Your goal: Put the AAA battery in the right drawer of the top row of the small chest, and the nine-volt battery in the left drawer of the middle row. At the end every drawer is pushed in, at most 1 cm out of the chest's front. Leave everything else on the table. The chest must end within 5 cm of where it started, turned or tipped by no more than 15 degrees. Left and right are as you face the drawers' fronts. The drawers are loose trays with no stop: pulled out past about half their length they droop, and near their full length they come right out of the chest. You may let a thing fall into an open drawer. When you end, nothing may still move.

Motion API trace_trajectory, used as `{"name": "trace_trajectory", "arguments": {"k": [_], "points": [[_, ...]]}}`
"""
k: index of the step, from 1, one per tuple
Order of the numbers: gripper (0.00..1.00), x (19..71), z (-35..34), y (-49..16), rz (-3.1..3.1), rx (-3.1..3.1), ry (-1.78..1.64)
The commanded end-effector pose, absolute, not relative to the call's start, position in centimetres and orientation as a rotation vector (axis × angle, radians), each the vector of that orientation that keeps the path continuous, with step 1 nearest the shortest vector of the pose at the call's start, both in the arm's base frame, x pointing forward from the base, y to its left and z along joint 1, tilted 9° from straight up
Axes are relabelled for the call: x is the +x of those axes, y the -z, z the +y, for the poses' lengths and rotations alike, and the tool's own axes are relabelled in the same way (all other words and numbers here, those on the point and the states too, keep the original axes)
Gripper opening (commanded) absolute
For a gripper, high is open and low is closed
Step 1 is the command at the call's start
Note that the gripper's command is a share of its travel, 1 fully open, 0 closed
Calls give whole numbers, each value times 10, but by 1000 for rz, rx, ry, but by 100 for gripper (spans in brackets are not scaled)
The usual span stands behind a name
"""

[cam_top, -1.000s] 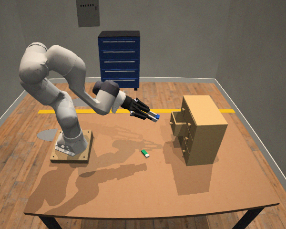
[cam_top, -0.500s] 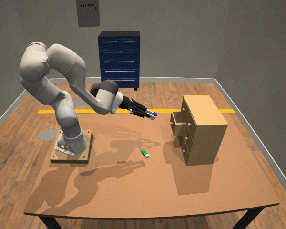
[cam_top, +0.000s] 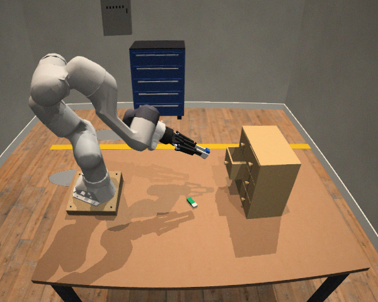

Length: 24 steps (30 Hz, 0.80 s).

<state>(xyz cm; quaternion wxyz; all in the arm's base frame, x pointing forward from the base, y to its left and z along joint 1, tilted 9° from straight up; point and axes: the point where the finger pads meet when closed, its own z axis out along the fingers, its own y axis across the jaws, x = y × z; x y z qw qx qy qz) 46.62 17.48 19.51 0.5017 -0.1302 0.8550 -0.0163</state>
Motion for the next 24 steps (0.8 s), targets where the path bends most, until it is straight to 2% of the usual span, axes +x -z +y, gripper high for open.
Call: {"name": "trace_trajectory", "arguments": {"k": [1,24], "points": [[14,469,177,-195,2064,-322,38],[14,543,193,-196,2064,-322,38]]}}
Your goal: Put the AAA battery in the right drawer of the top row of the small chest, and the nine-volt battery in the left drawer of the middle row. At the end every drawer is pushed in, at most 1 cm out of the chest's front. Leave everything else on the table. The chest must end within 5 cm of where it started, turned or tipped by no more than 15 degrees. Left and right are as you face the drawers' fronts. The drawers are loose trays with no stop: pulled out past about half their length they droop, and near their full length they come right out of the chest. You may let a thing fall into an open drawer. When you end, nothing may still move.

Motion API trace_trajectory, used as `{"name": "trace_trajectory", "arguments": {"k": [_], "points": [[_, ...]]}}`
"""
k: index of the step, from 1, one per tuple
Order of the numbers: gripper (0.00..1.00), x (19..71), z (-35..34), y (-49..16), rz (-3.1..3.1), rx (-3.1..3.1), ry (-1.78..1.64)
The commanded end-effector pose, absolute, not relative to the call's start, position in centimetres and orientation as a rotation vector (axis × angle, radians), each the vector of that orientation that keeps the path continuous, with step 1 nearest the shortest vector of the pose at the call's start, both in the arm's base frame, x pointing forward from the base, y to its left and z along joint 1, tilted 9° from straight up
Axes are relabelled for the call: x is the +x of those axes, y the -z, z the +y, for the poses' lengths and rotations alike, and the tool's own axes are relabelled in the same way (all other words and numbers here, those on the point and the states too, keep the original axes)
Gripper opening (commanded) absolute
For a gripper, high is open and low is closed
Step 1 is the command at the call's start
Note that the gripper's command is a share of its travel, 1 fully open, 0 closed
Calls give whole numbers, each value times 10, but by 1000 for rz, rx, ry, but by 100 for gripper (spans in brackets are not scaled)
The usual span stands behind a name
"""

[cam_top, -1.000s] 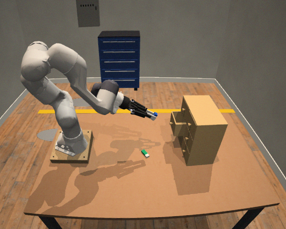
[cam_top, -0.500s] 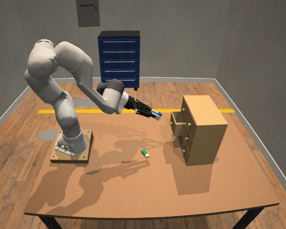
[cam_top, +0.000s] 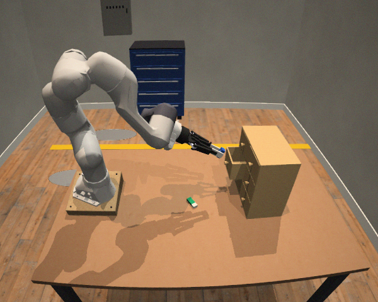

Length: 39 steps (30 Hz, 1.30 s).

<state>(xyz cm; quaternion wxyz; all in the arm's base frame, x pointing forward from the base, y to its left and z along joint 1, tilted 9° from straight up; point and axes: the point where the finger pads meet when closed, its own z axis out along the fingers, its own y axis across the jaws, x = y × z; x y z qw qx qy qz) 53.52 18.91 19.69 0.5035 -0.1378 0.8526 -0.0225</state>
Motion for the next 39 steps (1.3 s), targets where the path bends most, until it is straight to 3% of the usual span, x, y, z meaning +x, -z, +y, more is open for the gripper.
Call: {"name": "trace_trajectory", "arguments": {"k": [1,22,39], "points": [[14,547,194,-196,2064,-322,38],[14,609,207,-196,2064,-322,38],[14,624,211,-197,2064,-322,38]]}}
